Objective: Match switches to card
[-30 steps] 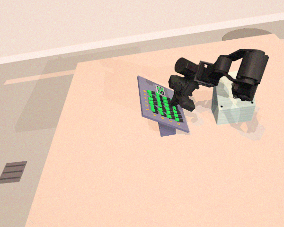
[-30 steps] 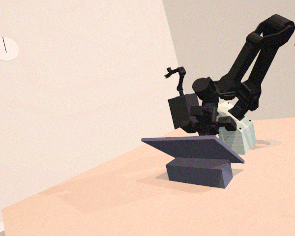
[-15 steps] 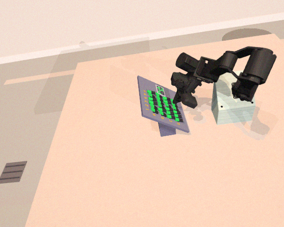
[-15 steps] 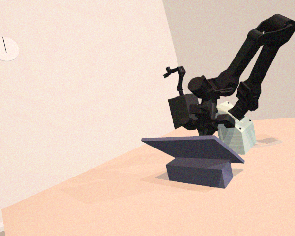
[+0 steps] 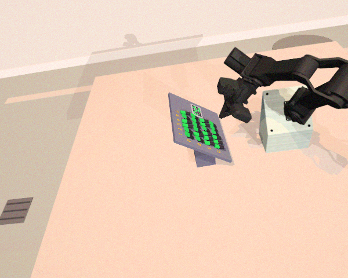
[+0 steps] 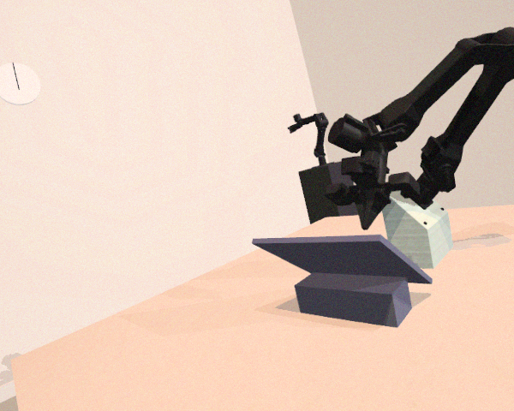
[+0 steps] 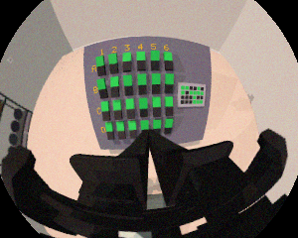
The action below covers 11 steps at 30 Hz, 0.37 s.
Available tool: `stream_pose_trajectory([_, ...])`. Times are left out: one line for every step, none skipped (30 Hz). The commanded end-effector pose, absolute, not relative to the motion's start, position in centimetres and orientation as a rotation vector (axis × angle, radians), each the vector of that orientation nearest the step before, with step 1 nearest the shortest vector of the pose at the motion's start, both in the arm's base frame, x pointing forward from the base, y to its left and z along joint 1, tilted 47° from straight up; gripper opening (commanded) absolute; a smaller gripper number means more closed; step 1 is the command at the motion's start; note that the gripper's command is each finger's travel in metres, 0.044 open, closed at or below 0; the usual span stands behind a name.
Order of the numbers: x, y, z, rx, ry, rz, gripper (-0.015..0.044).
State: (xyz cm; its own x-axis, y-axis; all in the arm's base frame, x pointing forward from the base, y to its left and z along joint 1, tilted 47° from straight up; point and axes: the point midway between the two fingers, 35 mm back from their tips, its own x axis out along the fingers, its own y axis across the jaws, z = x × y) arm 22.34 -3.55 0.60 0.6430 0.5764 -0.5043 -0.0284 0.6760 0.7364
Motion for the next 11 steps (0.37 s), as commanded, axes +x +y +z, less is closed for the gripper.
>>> stream_pose_trajectory([23.63,-4.43,2.66,0.745,0.791,0.391,0.0000])
stream_pose_trajectory([24.02,-4.62,3.31,0.745,0.791,0.391,0.0000])
stream_pose_trajectory([24.15,-4.68,3.53,0.745,0.791,0.391,0.0000])
stream_pose_trajectory([24.15,-4.68,3.53,0.745,0.791,0.391,0.0000])
stream_pose_trajectory([24.15,-4.68,3.53,0.745,0.791,0.391,0.0000])
stream_pose_trajectory([24.15,-4.68,3.53,0.745,0.791,0.391,0.0000])
stream_pose_trajectory([24.15,-4.68,3.53,0.745,0.791,0.391,0.0000])
stream_pose_trajectory([24.15,-4.68,3.53,0.745,0.791,0.391,0.0000])
stream_pose_trajectory([24.15,-4.68,3.53,0.745,0.791,0.391,0.0000])
stream_pose_trajectory([24.15,-4.68,3.53,0.745,0.791,0.391,0.0000])
stream_pose_trajectory([24.15,-4.68,3.53,0.745,0.791,0.391,0.0000])
